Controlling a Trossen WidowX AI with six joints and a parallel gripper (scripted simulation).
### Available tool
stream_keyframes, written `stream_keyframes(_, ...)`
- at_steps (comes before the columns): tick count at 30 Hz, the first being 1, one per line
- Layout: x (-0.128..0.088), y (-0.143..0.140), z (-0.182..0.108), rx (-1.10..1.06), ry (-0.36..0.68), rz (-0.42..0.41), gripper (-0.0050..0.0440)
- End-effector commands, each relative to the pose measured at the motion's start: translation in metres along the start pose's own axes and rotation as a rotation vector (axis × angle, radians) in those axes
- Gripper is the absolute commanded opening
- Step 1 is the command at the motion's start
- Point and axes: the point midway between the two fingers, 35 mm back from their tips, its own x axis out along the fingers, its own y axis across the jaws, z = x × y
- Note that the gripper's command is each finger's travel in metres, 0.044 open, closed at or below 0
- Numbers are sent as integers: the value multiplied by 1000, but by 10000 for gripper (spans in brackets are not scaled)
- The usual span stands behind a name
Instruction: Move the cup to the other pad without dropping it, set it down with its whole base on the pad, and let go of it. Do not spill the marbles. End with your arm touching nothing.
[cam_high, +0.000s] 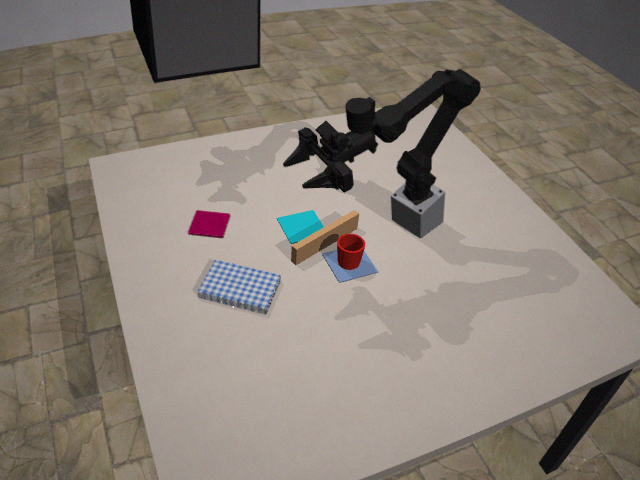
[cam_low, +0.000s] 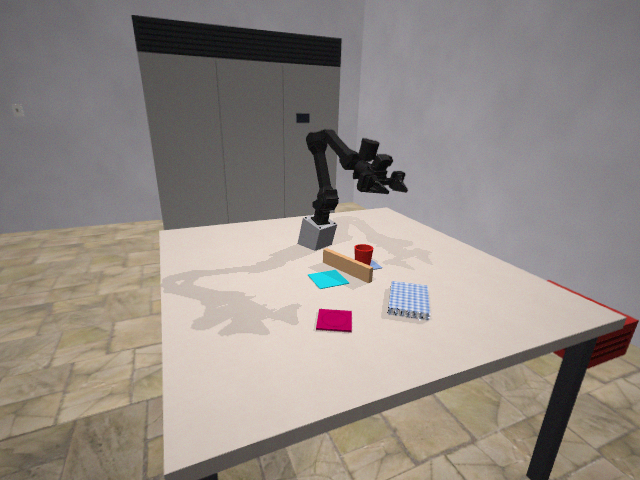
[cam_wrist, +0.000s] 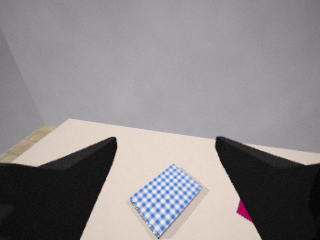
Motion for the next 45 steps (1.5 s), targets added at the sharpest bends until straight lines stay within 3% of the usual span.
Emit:
stream_keyframes(1, 0, 0, 0, 0, 0, 0, 400)
stream_keyframes(17, 0, 0, 0, 0, 0, 0, 400)
stream_keyframes(18, 1, 0, -4, 15, 15, 1, 376)
stream_keyframes(20, 4, 4, -31, 106, 133, 6, 328)
stream_keyframes(28, 0, 10, -88, 295, 381, -22, 148)
stream_keyframes(32, -5, 12, -110, 389, 482, -53, 148)
stream_keyframes(34, -5, 12, -110, 389, 482, -53, 148)
stream_keyframes(36, -11, 14, -128, 461, 568, -86, 148)
stream_keyframes(45, -32, 18, -170, 649, 774, -208, 148)
